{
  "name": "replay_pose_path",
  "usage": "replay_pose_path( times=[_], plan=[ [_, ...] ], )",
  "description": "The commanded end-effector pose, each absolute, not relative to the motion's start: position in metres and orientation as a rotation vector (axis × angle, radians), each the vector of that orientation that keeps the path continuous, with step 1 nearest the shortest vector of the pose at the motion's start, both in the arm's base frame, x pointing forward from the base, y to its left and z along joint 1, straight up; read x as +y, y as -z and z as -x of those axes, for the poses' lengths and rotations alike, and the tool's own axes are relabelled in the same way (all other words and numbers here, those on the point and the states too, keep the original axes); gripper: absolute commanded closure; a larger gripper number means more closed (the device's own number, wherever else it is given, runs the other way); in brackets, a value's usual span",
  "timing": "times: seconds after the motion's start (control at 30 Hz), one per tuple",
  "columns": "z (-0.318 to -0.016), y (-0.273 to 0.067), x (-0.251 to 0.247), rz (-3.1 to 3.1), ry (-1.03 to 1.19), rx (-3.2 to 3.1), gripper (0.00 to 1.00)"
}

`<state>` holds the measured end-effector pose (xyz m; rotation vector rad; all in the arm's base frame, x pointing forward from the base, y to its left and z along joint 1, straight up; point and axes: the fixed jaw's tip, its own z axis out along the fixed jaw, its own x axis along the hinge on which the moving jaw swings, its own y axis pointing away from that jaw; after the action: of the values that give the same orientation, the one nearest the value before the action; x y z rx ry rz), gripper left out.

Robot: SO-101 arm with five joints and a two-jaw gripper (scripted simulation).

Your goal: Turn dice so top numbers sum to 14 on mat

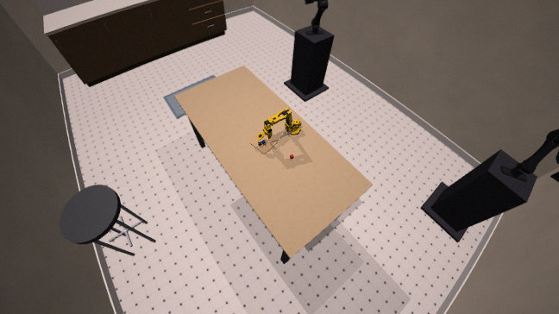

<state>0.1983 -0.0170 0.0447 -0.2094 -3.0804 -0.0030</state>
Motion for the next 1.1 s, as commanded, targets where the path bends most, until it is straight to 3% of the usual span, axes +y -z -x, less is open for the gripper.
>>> replay_pose_path(
  times=[0.0, 0.5, 1.07],
  plan=[
    [-0.203, -0.054, -0.02, 0.242, -0.001, -3.138, 0.72],
    [-0.203, -0.057, -0.02, 0.243, -0.001, -3.148, 0.71],
    [-0.204, -0.104, -0.02, 0.256, -0.014, -3.286, 0.71]
  ],
)
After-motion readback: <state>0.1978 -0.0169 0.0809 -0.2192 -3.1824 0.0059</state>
